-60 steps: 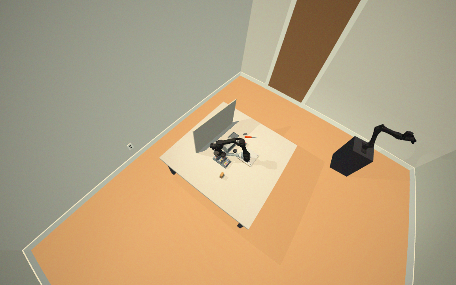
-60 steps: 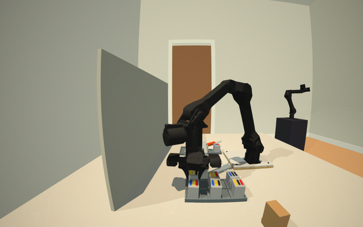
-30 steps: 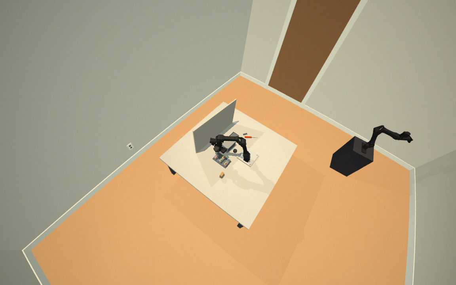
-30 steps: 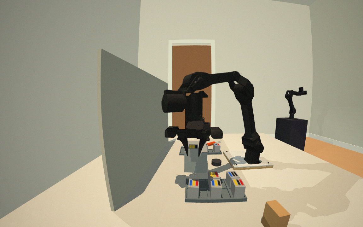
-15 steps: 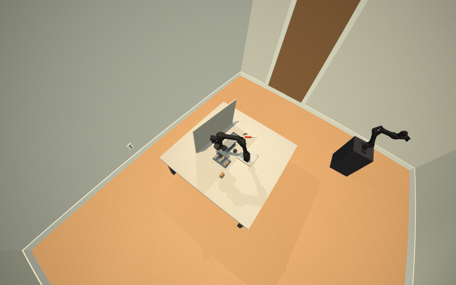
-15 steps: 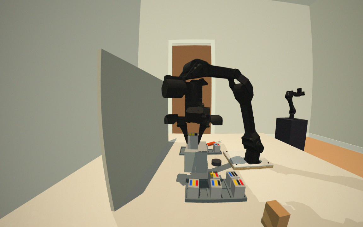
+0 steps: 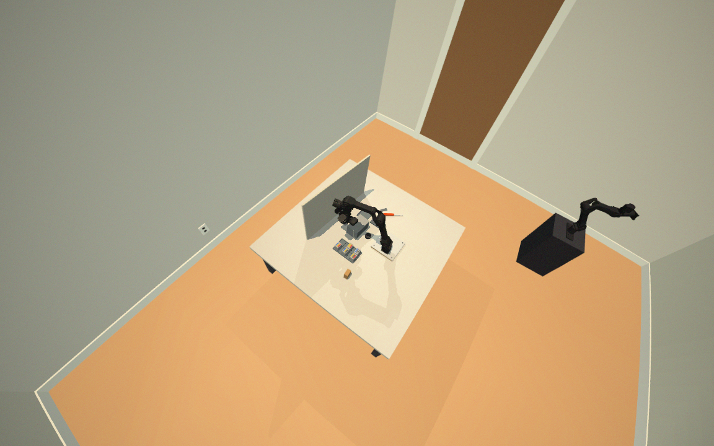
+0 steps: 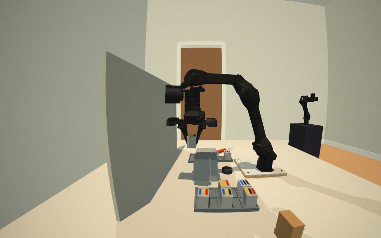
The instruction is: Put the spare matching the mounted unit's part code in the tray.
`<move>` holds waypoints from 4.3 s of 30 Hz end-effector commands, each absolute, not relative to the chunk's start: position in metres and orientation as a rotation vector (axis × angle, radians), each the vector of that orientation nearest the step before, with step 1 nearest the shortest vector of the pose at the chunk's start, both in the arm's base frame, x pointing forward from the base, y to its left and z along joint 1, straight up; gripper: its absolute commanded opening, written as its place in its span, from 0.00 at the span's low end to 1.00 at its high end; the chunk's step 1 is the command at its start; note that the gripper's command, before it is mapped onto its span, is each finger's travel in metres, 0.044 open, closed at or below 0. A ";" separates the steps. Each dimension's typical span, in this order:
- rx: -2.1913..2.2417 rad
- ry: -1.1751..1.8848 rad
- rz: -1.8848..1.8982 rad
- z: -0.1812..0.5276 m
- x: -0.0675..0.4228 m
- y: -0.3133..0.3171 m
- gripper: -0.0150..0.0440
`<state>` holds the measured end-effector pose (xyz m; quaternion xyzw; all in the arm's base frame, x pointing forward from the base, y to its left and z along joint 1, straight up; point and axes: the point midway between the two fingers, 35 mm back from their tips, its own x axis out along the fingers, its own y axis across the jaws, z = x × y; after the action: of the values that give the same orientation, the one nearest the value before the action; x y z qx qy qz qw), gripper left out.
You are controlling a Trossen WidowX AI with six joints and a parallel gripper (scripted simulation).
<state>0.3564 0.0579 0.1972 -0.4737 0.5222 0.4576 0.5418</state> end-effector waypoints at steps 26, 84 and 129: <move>-1.133 1.249 1.057 0.199 0.353 -0.118 0.25; -1.148 1.261 1.074 0.173 0.321 -0.214 0.25; -1.146 1.261 1.076 0.143 0.325 -0.216 0.25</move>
<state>0.3249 -0.2158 0.1452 -0.4801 0.5294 0.4505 0.5351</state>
